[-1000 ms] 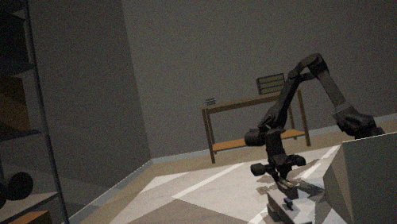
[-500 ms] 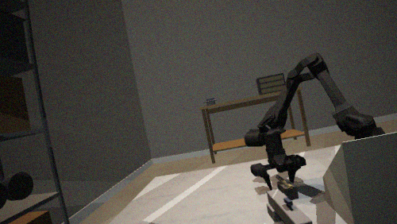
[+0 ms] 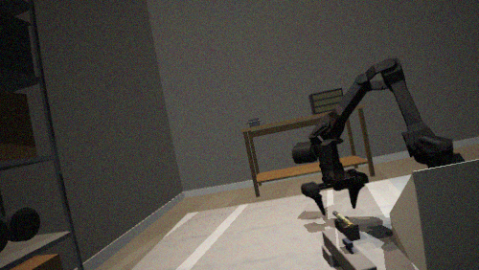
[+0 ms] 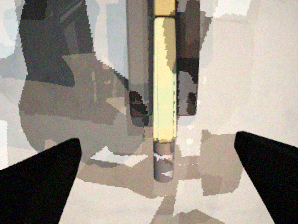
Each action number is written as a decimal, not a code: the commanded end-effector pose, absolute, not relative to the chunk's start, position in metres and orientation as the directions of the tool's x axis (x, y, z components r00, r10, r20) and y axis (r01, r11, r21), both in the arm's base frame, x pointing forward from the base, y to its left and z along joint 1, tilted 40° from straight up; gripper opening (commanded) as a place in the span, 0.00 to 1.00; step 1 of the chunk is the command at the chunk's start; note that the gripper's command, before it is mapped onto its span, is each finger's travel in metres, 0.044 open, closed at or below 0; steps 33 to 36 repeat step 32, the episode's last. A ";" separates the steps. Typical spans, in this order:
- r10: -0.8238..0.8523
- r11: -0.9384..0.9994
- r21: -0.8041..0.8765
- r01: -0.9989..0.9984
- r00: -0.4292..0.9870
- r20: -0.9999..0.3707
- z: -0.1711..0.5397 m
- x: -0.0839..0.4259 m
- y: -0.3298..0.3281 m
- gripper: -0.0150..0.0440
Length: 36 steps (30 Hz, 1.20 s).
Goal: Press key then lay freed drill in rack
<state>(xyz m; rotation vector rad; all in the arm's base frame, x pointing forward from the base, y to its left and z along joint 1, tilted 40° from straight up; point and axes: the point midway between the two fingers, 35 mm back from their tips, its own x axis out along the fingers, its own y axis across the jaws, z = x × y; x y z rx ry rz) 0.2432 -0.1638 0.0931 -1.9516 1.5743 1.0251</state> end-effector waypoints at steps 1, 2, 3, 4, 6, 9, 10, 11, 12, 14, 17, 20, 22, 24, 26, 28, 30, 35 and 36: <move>-0.646 -0.261 0.107 -0.959 0.091 -0.758 0.109 0.245 -0.155 1.00; -0.645 -0.261 0.107 -0.959 0.091 -0.758 0.112 0.245 -0.153 1.00; -0.645 -0.261 0.107 -0.959 0.091 -0.758 0.115 0.245 -0.151 1.00; -0.645 -0.261 0.107 -0.959 0.091 -0.758 0.118 0.245 -0.149 1.00; -0.645 -0.261 0.107 -0.959 0.091 -0.759 0.122 0.246 -0.147 1.00; -0.629 -0.272 0.081 -0.959 0.113 -0.769 0.115 0.251 -0.143 1.00; -0.614 -0.281 0.040 -0.959 0.147 -0.776 0.118 0.259 -0.135 1.00; -0.593 -0.290 -0.009 -0.957 0.187 -0.783 0.121 0.268 -0.124 1.00; -0.570 -0.298 -0.057 -0.953 0.225 -0.790 0.124 0.277 -0.113 1.00; -0.518 -0.309 -0.150 -0.939 0.299 -0.802 0.130 0.293 -0.089 1.00; -0.425 -0.313 -0.280 -0.907 0.398 -0.813 0.141 0.313 -0.050 1.00; -0.302 -0.338 -0.432 -0.836 0.531 -0.791 0.156 0.327 -0.007 1.00; -0.222 -0.320 -0.495 -0.808 0.572 -0.790 0.164 0.333 0.021 1.00; -0.138 -0.295 -0.548 -0.782 0.603 -0.786 0.173 0.337 0.051 1.00; -0.050 -0.265 -0.592 -0.761 0.624 -0.780 0.182 0.337 0.080 1.00; 0.042 -0.231 -0.628 -0.744 0.637 -0.770 0.192 0.335 0.111 1.00; 0.138 -0.193 -0.654 -0.732 0.639 -0.757 0.204 0.329 0.142 1.00; 0.234 -0.154 -0.668 -0.728 0.630 -0.741 0.216 0.320 0.173 1.00; 0.234 -0.154 -0.668 -0.728 0.630 -0.741 0.216 0.320 0.173 1.00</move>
